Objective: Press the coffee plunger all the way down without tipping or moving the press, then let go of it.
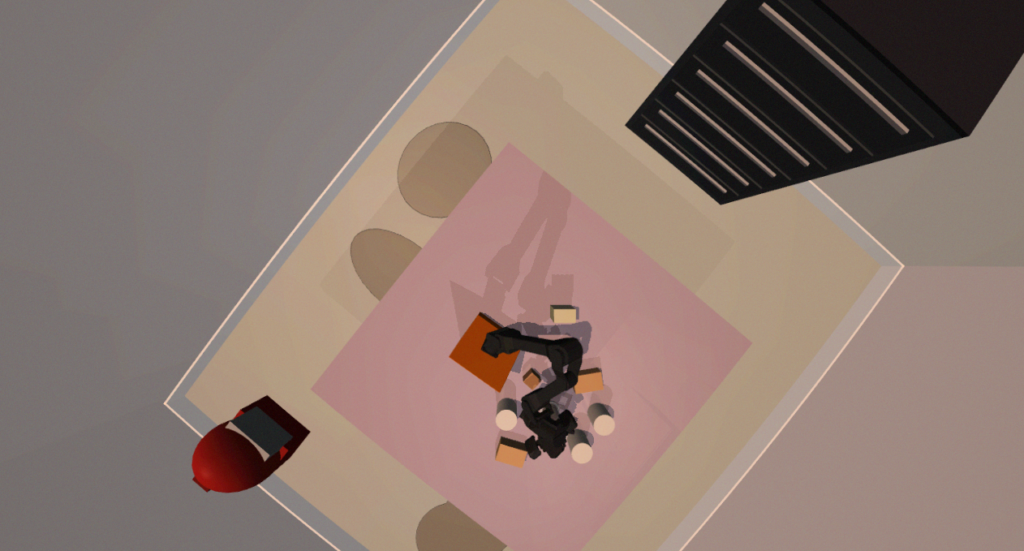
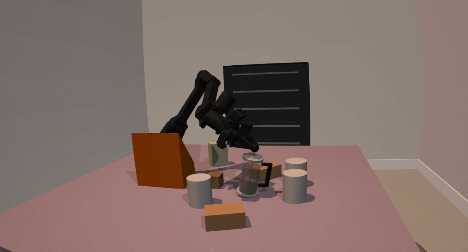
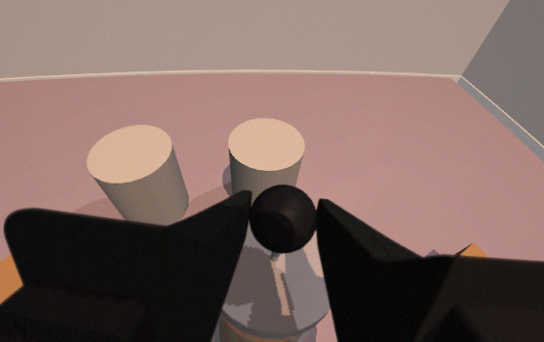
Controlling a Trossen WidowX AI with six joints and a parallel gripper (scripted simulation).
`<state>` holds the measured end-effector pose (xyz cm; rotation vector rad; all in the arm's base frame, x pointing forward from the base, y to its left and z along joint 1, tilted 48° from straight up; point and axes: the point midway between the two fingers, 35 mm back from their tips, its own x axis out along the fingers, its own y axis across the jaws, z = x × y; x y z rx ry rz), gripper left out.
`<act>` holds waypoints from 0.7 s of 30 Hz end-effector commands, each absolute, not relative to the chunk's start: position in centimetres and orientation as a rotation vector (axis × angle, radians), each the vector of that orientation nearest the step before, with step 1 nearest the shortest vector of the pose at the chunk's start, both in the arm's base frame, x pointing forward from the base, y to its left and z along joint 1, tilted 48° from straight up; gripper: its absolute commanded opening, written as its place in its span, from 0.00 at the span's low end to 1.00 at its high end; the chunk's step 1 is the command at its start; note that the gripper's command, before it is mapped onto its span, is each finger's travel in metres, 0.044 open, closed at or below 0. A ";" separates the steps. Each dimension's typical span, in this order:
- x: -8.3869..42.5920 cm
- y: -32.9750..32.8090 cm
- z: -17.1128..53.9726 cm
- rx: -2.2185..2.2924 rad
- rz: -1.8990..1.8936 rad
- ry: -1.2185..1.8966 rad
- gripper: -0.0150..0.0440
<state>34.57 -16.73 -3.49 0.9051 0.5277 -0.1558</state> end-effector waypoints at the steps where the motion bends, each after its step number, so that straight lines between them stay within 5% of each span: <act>1: 34.6 -16.3 -3.9 0.916 -0.148 0.545 0.46; 21: 34.8 -16.8 -3.6 0.908 -0.154 0.530 0.46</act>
